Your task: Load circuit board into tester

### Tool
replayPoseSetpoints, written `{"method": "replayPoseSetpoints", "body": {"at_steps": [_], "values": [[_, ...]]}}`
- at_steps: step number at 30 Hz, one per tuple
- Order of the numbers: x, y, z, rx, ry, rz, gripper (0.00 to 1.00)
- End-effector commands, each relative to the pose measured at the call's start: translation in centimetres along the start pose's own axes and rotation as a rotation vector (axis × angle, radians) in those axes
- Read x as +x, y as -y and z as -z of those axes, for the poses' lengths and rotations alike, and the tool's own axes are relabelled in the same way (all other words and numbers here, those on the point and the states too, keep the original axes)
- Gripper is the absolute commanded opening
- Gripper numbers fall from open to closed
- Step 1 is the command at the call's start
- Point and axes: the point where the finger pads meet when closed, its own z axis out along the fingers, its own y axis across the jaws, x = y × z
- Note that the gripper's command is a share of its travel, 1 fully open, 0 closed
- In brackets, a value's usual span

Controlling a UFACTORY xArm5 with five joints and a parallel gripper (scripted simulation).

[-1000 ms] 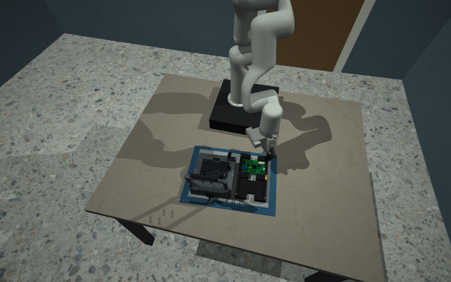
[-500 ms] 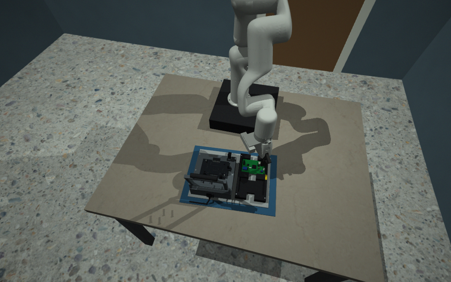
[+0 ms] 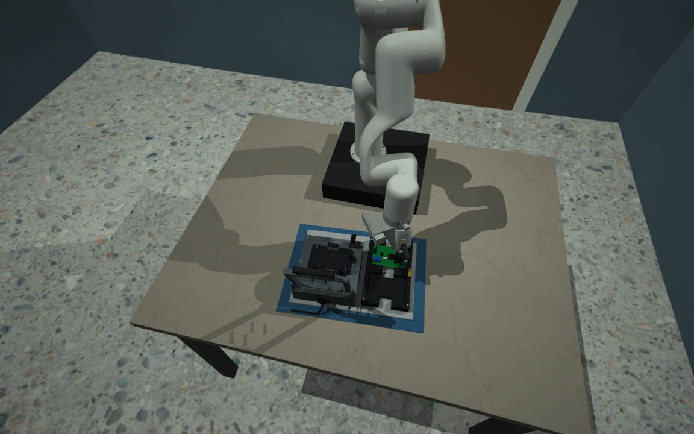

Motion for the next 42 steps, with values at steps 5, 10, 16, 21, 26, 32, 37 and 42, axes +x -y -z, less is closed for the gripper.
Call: {"method": "replayPoseSetpoints", "body": {"at_steps": [5,10,16,21,26,32,37,42], "values": [[0.41,0.34,0.08,0.003,-0.001,0.0,1.0],[0.41,0.34,0.08,0.003,-0.001,0.004,1.0],[0.41,0.34,0.08,0.003,-0.001,0.021,1.0],[0.41,0.34,0.08,0.003,-0.001,0.072,1.0],[0.41,0.34,0.08,0.003,-0.001,0.164,1.0],[0.41,0.34,0.08,0.002,-0.001,0.3,1.0],[0.41,0.34,0.08,0.002,-0.001,0.435,1.0],[0.41,0.34,0.08,0.002,-0.001,0.553,1.0]]}}
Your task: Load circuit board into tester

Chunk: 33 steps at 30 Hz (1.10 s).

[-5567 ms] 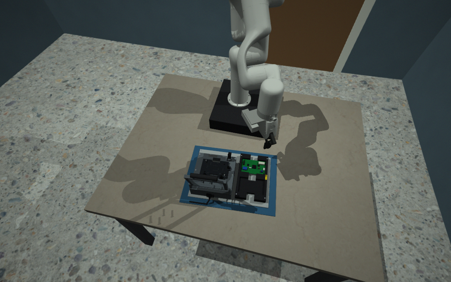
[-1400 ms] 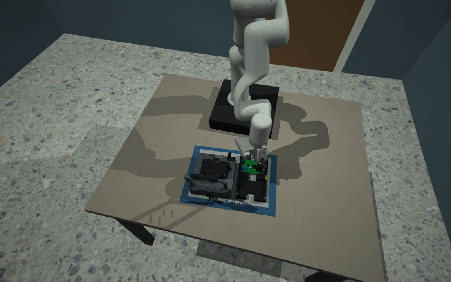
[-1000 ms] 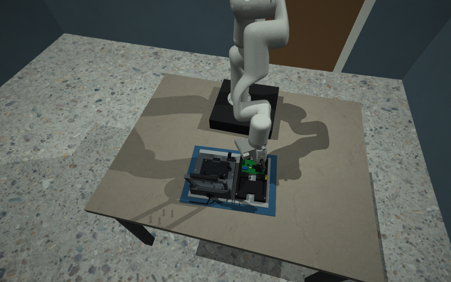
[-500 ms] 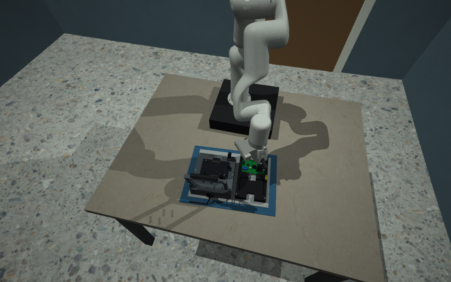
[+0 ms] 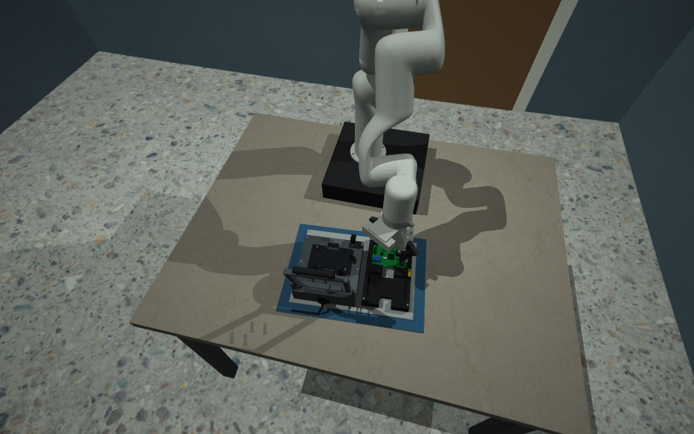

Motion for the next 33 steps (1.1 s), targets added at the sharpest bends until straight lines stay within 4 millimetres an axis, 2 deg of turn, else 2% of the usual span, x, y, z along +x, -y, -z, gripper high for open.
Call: {"method": "replayPoseSetpoints", "body": {"at_steps": [1,6,8,10,23,25,27,33], "values": [[0.08,0.1,0.1,0.003,-0.002,0.168,1.0],[0.08,0.1,0.1,0.002,-0.002,0.293,1.0],[0.08,0.1,0.1,0.002,-0.002,0.293,1.0],[0.08,0.1,0.1,0.002,-0.003,0.387,1.0],[0.08,0.1,0.1,0.002,-0.003,0.703,1.0],[0.08,0.1,0.1,0.002,-0.003,0.703,1.0],[0.08,0.1,0.1,0.002,-0.003,0.798,1.0],[0.08,0.1,0.1,0.002,-0.003,0.939,1.0]]}}
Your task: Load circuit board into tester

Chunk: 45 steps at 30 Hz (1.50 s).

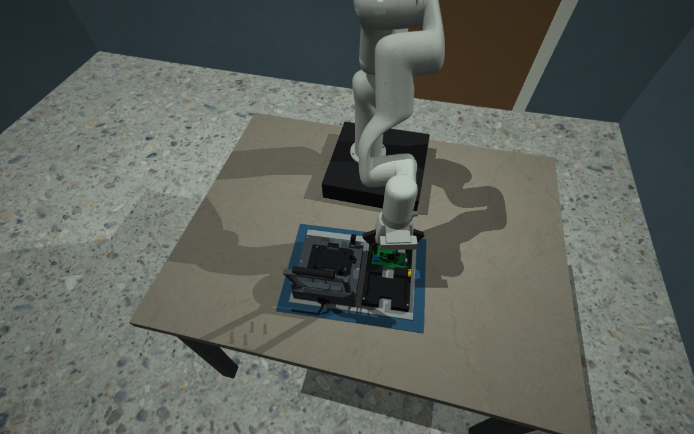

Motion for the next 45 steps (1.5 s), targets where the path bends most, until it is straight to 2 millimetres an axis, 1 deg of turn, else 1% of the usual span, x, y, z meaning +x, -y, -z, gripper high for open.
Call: {"method": "replayPoseSetpoints", "body": {"at_steps": [1,7,9,11,24,26,28,41,43,45], "values": [[0.13,0.01,0.1,0.0,-0.003,0.168,1.0],[0.13,0.01,0.1,0.0,-0.003,0.318,1.0],[0.13,0.01,0.1,0.0,-0.003,0.318,1.0],[0.13,0.01,0.1,0.0,-0.003,0.413,1.0],[0.13,0.01,0.1,-0.001,-0.003,0.729,1.0],[0.13,0.01,0.1,-0.001,-0.003,0.729,1.0],[0.13,0.01,0.1,-0.001,-0.003,0.817,1.0],[0.13,0.01,0.1,-0.002,-0.003,1.138,1.0],[0.13,0.01,0.1,-0.002,-0.003,1.138,1.0],[0.13,0.01,0.1,-0.002,-0.003,1.192,1.0]]}}
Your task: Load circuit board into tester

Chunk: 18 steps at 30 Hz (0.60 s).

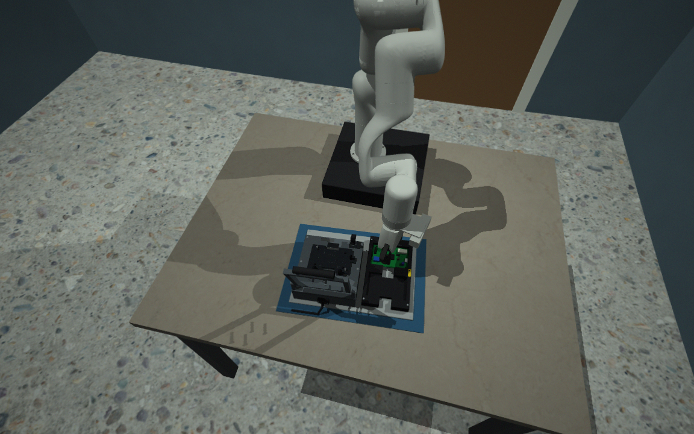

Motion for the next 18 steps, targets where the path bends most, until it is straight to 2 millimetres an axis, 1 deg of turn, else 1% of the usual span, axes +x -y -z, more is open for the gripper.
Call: {"method": "replayPoseSetpoints", "body": {"at_steps": [1,9,18], "values": [[0.07,-0.11,0.1,-0.003,-0.002,0.132,1.0],[0.07,-0.11,0.1,-0.003,-0.002,0.266,1.0],[0.07,-0.11,0.1,-0.003,-0.001,0.305,1.0]]}}
